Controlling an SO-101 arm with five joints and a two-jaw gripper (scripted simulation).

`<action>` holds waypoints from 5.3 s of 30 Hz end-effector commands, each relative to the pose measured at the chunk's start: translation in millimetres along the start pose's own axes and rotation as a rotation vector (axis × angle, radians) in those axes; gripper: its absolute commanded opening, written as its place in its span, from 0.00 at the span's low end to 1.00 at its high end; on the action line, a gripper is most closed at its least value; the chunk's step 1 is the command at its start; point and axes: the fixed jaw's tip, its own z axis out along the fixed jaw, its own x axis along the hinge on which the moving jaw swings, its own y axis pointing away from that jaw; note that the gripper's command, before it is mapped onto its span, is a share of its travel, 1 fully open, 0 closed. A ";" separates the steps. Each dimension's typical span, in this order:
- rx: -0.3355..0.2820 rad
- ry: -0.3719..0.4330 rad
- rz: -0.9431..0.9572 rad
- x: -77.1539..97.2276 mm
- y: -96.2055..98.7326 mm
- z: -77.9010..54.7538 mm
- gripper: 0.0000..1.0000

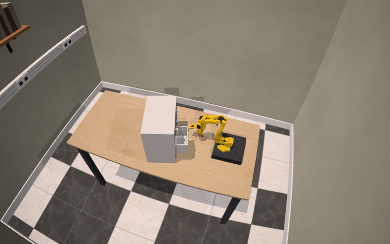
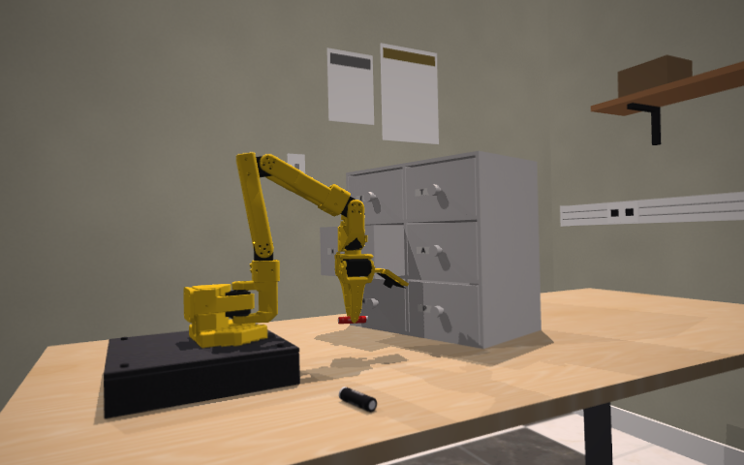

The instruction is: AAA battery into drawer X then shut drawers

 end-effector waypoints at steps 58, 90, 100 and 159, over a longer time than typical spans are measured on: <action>-0.043 -0.183 -0.594 39.3 85.3 -29.5 0.00; -0.126 -0.474 -0.581 40.0 84.8 -72.6 0.00; -0.169 -0.623 -0.570 42.4 83.3 -94.6 0.00; -0.350 -1.214 -0.502 11.6 104.3 -186.9 0.00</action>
